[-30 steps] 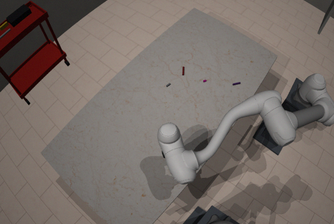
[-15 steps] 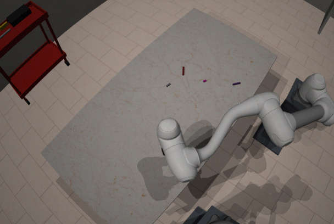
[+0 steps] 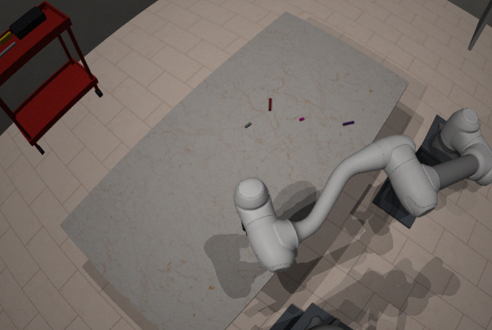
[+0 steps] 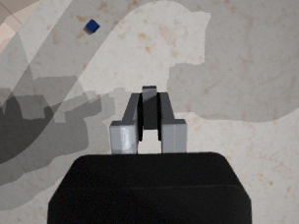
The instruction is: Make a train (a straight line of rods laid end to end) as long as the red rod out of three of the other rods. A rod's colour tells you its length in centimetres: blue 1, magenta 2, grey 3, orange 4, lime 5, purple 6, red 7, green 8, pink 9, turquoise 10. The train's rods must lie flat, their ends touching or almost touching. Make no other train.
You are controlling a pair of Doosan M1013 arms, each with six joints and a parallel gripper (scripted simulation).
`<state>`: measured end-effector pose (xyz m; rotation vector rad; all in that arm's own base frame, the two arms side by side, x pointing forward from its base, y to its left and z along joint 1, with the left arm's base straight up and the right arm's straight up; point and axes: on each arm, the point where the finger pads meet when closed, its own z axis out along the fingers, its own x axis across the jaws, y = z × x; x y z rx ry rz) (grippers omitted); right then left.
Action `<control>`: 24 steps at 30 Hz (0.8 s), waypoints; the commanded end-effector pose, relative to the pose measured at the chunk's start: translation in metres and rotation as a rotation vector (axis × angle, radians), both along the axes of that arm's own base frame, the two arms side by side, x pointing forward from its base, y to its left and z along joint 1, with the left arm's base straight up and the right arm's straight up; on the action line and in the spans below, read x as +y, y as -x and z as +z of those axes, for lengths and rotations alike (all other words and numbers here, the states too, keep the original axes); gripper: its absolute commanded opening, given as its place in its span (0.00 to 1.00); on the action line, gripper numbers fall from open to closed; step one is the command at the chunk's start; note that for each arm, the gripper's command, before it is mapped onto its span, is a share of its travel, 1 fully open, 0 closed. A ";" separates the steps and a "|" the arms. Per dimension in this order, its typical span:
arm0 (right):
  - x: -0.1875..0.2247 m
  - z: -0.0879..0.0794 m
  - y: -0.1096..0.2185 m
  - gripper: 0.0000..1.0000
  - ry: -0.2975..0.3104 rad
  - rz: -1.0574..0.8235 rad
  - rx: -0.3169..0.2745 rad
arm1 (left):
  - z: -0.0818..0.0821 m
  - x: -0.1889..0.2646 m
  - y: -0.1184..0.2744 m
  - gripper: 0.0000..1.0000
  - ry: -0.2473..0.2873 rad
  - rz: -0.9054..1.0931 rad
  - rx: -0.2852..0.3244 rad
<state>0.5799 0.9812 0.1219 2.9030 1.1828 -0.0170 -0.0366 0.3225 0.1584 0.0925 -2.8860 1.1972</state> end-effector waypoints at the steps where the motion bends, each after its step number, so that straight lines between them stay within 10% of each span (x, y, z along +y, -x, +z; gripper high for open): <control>1: 0.003 0.004 0.016 0.24 -0.012 -0.167 -0.009 | 0.000 0.000 0.000 1.00 -0.001 0.000 0.000; 24: -0.020 0.001 0.091 0.24 -0.009 -0.811 -0.011 | 0.000 0.000 0.000 1.00 -0.001 0.000 0.000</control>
